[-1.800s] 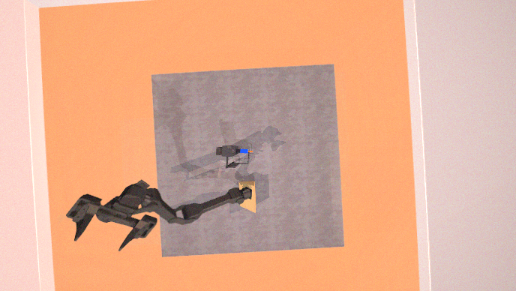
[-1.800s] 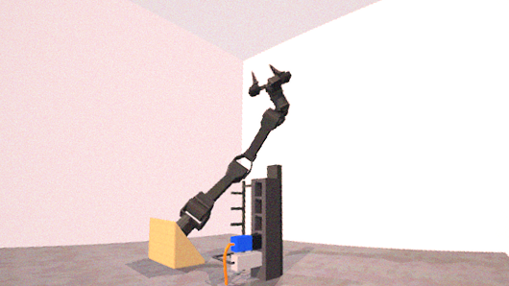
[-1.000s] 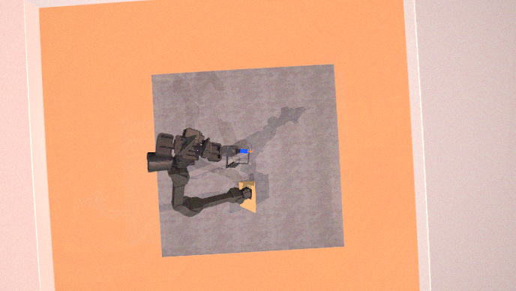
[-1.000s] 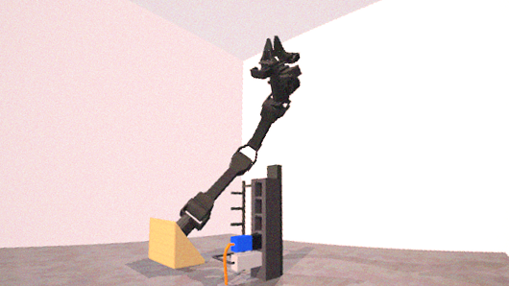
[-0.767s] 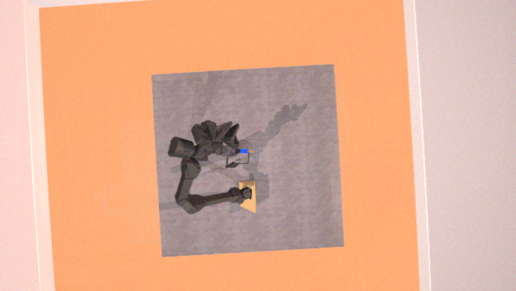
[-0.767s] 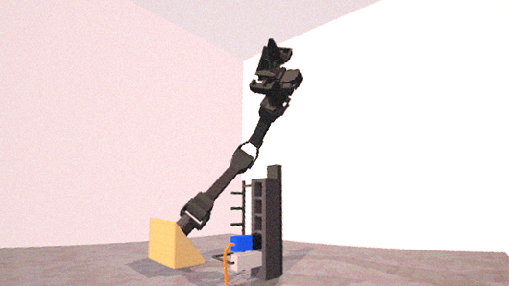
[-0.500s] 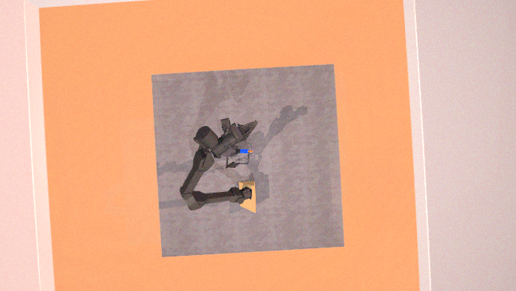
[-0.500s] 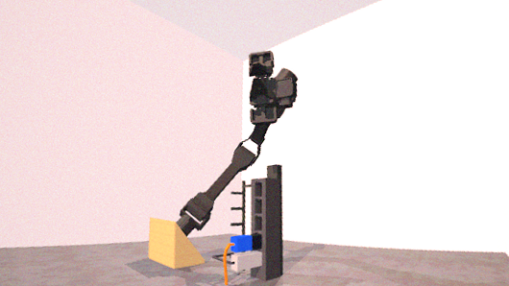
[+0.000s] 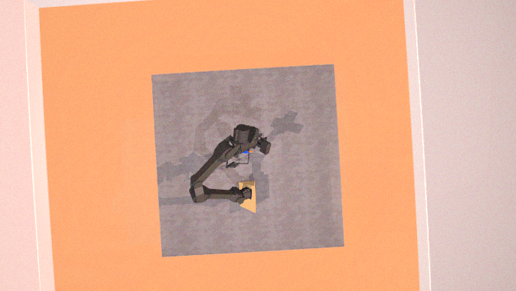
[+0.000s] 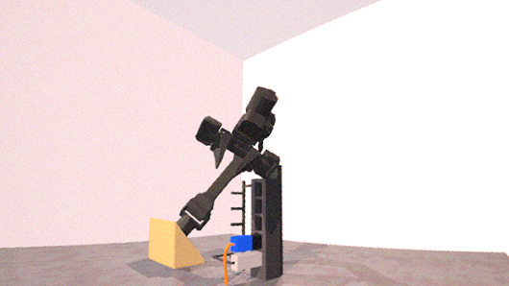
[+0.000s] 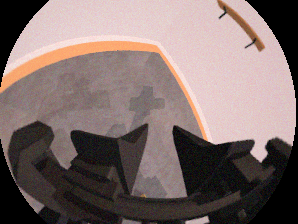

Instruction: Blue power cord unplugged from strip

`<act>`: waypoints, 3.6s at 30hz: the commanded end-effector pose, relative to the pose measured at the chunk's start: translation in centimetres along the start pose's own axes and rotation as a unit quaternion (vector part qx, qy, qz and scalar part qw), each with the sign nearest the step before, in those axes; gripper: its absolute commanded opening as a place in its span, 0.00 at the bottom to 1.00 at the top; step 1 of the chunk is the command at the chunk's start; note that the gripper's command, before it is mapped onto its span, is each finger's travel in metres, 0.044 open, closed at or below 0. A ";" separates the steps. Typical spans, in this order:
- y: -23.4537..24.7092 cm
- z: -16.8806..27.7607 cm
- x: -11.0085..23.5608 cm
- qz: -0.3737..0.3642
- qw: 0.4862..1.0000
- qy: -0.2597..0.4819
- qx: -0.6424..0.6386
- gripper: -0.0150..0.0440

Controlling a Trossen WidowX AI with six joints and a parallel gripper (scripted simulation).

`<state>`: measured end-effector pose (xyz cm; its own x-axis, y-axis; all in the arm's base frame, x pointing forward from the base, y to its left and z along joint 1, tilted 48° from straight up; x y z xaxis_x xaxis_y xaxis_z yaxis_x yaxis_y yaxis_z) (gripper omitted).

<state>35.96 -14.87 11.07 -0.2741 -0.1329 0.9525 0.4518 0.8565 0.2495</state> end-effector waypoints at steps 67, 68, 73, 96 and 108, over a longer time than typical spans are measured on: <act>6.1 13.7 -3.5 -0.001 0.753 0.385 -0.534 0.53; 6.1 13.7 -3.5 -0.001 0.753 0.385 -0.534 0.53; 6.0 13.5 -3.4 0.000 0.756 0.382 -0.532 0.39; 4.7 12.9 -4.5 0.000 0.756 0.381 -0.533 0.25; 3.1 12.3 -5.6 0.000 0.755 0.381 -0.533 0.25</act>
<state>28.28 -3.23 5.73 0.1178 -0.7620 0.6368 0.9900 0.0397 -0.1356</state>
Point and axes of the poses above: the point midway between the two fingers, 35 mm back from their tips, its own x axis back along the fingers, its own y axis across the jaws, z = x × y, the point moved 5 cm from there along x, back along the fingers, and after that the axes turned 6 degrees about -x, right-handed, at the moved point
